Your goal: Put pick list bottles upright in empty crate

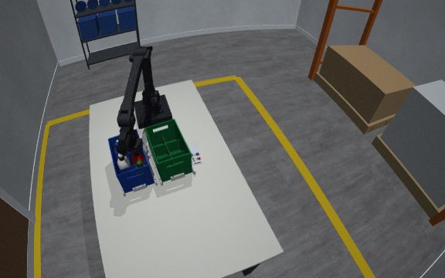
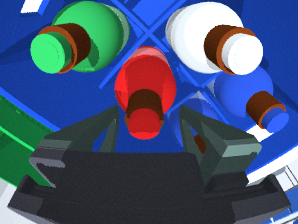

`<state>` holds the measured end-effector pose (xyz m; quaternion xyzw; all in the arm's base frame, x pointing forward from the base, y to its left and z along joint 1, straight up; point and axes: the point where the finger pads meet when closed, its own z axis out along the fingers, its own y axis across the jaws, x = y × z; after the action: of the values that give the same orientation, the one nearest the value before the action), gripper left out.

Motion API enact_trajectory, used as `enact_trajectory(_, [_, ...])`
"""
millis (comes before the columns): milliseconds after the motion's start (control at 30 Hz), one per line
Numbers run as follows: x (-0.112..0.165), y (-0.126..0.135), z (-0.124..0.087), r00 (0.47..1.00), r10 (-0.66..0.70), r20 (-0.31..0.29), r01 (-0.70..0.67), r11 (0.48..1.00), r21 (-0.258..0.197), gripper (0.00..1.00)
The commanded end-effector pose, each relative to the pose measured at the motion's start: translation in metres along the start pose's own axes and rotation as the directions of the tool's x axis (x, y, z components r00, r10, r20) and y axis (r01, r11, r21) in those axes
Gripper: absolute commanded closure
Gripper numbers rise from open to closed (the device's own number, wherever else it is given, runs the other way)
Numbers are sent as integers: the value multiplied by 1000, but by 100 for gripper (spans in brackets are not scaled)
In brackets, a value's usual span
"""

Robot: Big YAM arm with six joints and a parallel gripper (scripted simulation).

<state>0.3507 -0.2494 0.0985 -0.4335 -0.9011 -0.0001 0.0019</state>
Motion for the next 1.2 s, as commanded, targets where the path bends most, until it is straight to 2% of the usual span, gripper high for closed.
enact_trajectory(0, [-12,3,-13,999,0,36,0,1000,-11,39])
enact_trajectory(33, [-12,3,-13,999,0,36,0,1000,-11,39])
enact_trajectory(67, [-12,3,-13,999,0,36,0,1000,-11,100])
enact_trajectory(1167, [-12,2,-13,999,0,37,0,1000,-11,100])
